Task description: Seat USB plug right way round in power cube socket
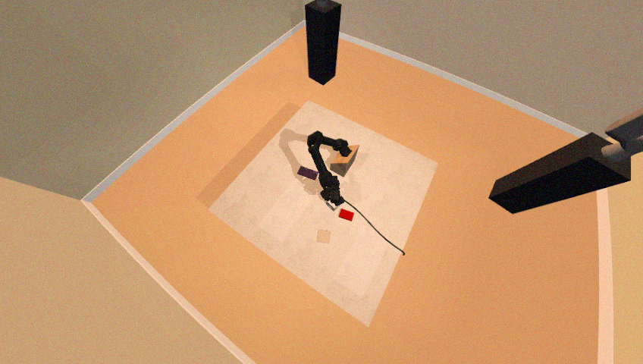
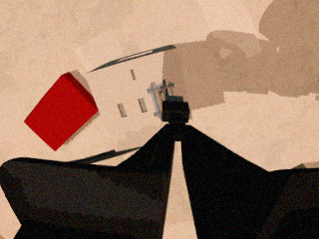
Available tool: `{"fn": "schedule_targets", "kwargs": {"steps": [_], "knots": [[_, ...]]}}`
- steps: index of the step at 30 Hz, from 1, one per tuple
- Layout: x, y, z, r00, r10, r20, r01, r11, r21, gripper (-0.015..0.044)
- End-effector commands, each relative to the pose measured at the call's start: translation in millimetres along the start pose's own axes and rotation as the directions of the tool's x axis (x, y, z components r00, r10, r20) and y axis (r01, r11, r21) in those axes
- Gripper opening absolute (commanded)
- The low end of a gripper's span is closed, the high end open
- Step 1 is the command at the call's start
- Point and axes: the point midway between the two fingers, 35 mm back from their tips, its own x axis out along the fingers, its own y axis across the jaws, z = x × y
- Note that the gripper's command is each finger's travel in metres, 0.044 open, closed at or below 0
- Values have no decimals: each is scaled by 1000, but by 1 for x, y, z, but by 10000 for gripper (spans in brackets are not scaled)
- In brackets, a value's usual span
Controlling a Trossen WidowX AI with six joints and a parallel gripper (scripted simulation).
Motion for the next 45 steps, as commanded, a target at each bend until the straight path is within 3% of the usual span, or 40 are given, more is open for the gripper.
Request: {"fn": "schedule_targets", "kwargs": {"steps": [1, 21, 45], "knots": [[0, 0, 0, 1000, -1, -1, 2, 996, 92, 0], [0, 0, 0, 1000, -1, -1, 2, 816, 578, 0], [0, 0, 0, 1000, -2, -1, 2, 321, 947, 0]]}}
